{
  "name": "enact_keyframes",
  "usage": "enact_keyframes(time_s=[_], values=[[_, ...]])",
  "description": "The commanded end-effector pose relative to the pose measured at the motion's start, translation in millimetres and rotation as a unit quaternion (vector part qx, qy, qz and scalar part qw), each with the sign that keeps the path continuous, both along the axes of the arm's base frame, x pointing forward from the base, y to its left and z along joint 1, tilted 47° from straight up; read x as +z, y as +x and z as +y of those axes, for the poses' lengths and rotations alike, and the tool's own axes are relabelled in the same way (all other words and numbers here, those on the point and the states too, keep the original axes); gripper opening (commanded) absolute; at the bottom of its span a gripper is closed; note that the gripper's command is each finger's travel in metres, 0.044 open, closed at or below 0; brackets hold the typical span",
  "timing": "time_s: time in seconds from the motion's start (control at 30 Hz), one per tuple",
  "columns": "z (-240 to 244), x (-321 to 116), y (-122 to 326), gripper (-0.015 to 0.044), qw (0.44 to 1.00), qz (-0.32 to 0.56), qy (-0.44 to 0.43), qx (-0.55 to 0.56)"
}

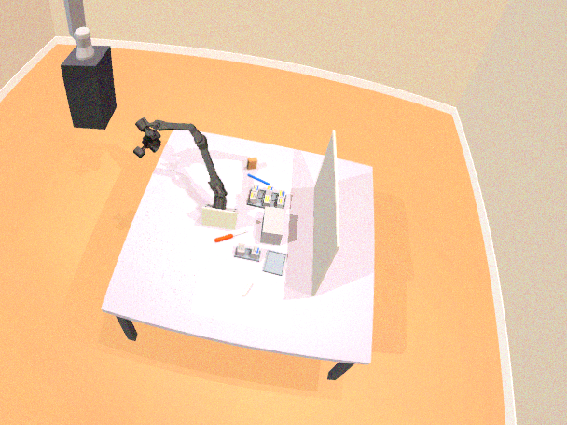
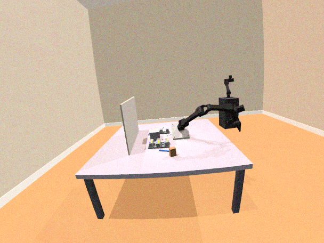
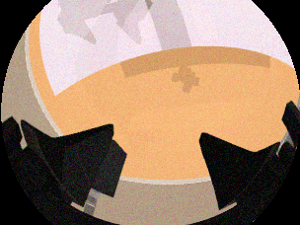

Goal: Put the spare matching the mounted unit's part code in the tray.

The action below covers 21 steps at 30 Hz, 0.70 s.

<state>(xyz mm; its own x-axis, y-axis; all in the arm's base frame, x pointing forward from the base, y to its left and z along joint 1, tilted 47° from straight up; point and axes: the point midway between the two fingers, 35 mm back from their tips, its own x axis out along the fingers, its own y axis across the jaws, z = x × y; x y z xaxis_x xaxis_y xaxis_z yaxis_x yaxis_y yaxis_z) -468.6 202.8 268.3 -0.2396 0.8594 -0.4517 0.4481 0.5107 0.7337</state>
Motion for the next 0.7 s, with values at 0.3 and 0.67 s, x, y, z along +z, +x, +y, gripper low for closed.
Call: enact_keyframes(time_s=[0.3, 0.67], values=[[19, 7, 10, 0.044, 1.0, -0.004, 0.0, -0.008], [146, 71, 125, 0.044, 0.996, -0.032, 0.026, -0.076]])
